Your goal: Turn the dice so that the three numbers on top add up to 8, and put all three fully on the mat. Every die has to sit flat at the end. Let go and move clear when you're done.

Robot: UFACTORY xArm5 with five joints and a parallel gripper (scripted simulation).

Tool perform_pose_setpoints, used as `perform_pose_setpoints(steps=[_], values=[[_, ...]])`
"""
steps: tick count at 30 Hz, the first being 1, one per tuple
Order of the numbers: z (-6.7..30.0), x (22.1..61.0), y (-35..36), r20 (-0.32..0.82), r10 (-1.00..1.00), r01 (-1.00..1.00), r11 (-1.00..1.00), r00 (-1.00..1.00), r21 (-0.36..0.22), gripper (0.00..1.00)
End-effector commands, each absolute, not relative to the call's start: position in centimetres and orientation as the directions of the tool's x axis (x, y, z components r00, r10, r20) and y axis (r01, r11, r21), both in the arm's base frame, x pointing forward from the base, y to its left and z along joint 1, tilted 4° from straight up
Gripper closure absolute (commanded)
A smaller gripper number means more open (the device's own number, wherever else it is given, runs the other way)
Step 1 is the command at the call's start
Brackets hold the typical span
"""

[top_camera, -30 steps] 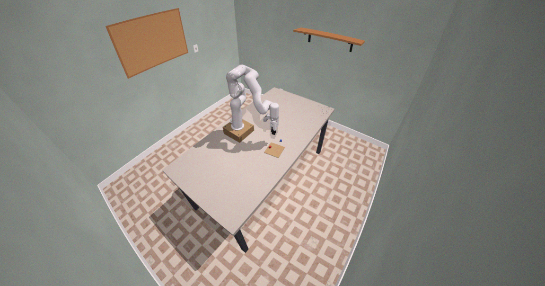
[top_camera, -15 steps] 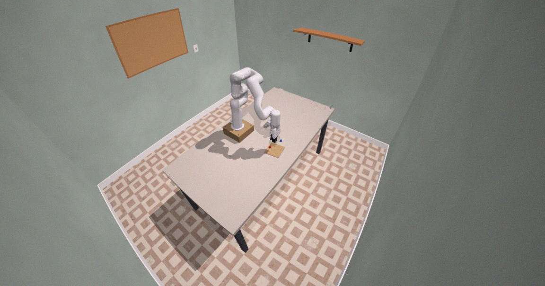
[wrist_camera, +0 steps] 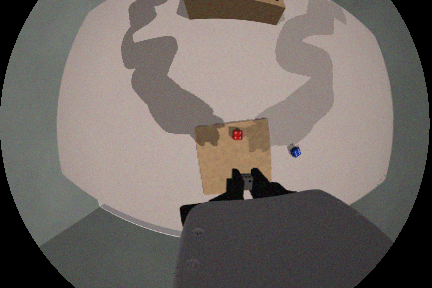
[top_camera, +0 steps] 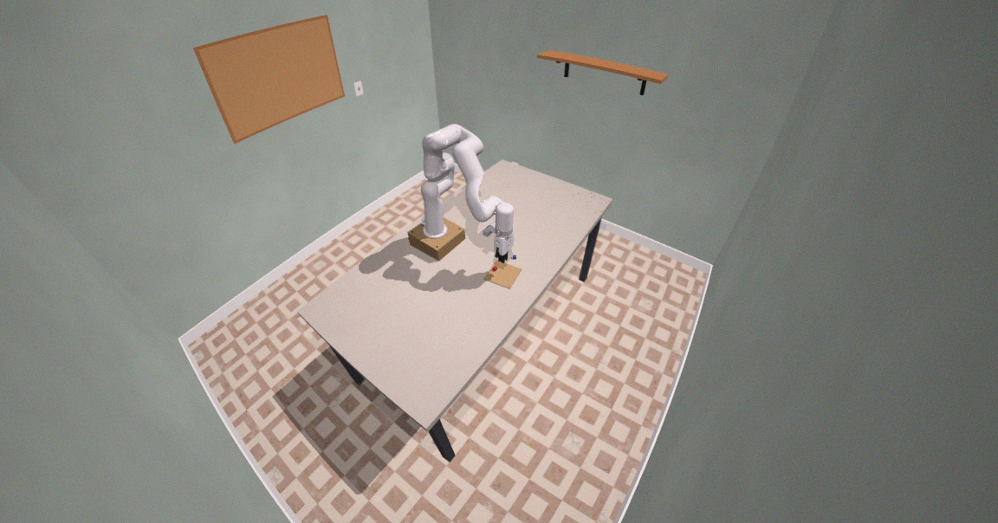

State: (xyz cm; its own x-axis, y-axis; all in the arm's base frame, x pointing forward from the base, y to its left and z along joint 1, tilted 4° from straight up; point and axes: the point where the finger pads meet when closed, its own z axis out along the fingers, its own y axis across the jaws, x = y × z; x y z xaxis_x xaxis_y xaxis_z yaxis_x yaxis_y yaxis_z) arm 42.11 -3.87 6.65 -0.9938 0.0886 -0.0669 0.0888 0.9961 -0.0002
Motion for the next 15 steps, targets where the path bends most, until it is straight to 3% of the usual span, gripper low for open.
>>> perform_pose_setpoints(steps=[1, 15], values=[[5.2, 42.4, -3.8, -0.070, 0.089, 0.089, 0.996, -0.994, 0.000, 0.89], [-0.3, 42.8, -3.7, -0.070, 0.089, 0.089, 0.996, -0.994, 0.000, 0.89]])
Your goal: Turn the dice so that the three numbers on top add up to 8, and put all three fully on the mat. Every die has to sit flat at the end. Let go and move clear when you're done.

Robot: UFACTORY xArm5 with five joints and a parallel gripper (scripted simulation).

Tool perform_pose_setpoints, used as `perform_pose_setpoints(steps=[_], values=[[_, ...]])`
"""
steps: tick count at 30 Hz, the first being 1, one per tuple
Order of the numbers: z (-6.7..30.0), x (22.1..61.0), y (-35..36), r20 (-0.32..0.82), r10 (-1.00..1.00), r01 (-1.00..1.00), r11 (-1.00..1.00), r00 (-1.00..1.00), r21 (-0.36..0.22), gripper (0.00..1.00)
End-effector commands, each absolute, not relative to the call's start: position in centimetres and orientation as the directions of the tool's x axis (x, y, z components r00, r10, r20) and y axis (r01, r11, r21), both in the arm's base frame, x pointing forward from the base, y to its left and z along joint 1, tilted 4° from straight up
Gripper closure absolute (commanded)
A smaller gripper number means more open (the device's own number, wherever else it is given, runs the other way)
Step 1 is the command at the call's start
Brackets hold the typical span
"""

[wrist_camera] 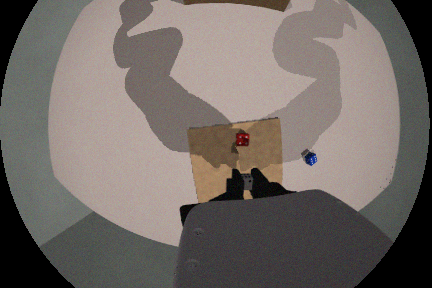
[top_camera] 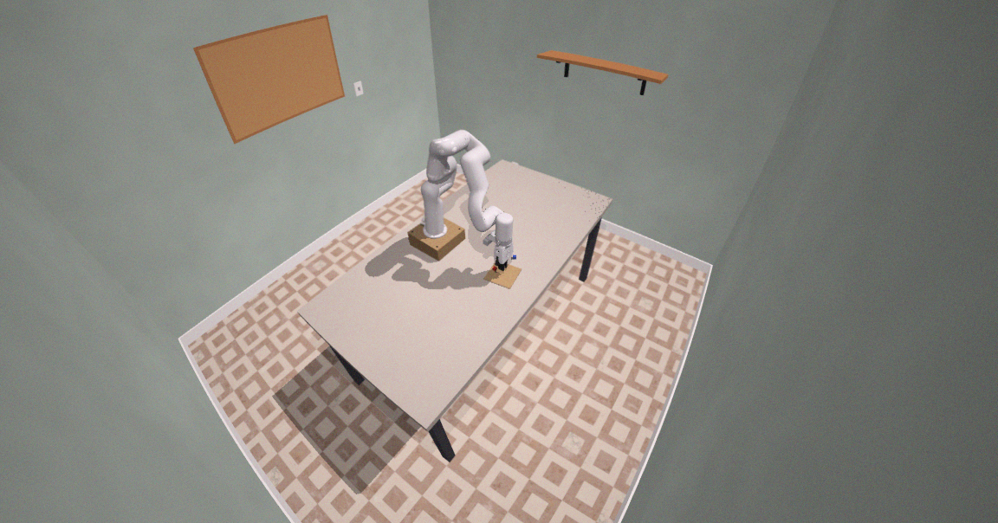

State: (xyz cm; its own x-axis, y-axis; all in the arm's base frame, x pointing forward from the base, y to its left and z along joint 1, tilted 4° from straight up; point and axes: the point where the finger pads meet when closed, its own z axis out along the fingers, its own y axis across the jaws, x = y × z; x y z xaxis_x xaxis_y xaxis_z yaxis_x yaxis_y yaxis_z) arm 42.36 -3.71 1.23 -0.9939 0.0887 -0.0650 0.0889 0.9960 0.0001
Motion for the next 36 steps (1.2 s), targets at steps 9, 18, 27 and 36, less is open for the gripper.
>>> perform_pose_setpoints(steps=[9, 18, 27, 36], values=[[-1.7, 42.9, -3.7, -0.070, 0.089, 0.089, 0.996, -0.994, 0.000, 0.89], [-1.8, 42.9, -3.7, -0.070, 0.089, 0.089, 0.996, -0.994, 0.000, 0.89], [-1.8, 42.9, -3.7, -0.070, 0.089, 0.089, 0.996, -0.994, 0.000, 0.89], [-1.8, 42.9, -3.7, -0.070, 0.089, 0.089, 0.996, -0.994, 0.000, 0.89]])
